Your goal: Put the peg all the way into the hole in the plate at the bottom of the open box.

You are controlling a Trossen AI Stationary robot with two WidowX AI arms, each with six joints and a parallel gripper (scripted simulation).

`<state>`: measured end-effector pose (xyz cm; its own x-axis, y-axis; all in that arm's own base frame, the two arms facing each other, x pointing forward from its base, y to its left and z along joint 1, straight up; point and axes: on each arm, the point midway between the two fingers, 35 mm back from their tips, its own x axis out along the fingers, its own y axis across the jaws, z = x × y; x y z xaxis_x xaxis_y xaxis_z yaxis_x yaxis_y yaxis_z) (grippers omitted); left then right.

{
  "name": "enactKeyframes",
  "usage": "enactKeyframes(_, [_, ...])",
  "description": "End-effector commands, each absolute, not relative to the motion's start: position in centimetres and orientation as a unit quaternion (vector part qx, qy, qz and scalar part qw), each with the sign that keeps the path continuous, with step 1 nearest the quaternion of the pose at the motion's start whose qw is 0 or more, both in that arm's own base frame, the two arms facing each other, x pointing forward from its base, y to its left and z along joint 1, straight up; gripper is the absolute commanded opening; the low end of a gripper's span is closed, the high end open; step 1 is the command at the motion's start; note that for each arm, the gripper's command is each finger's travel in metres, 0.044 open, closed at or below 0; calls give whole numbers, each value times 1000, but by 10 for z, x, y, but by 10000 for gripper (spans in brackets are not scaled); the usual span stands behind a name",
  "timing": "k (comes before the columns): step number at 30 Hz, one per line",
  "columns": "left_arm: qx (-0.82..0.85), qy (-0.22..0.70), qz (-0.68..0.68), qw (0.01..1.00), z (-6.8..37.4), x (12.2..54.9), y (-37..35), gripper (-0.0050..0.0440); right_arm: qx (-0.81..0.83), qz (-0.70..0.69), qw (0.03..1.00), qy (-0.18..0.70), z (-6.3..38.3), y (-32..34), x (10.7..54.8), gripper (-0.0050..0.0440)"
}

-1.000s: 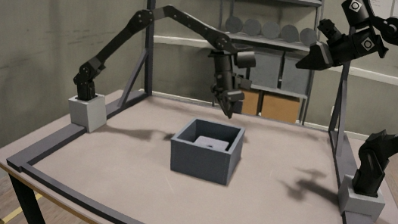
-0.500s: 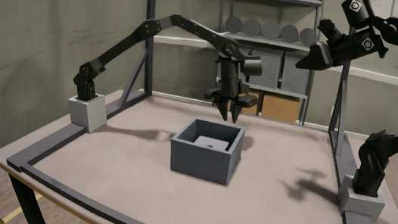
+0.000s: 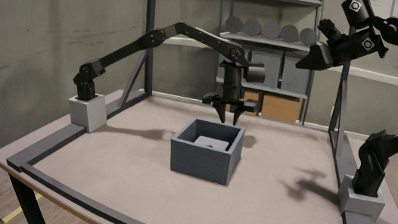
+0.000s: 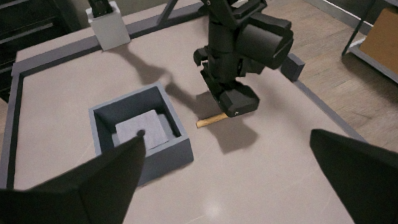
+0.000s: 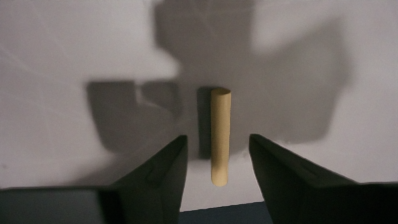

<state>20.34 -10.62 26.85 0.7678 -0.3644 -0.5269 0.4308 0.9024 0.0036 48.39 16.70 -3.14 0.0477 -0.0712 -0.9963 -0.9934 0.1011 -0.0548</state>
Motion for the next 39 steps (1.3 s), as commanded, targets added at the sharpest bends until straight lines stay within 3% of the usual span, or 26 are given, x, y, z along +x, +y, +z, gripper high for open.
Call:
enactKeyframes(1, [58,262,-211,940,273,203,-106,440,-513,439,533,510,-7,170,492,170])
enactKeyframes(23, [58,262,-211,940,273,203,-106,440,-510,440,528,517,-63,167,499,170])
enactKeyframes(27, [58,262,-211,940,273,203,-106,440,-511,439,532,513,-57,167,501,110])
enactKeyframes(31, [58,262,-211,940,273,203,-106,440,-512,439,532,513,-57,168,500,110])
enactKeyframes(39, [58,262,-211,940,273,203,-106,440,-514,436,538,507,-46,169,500,57])
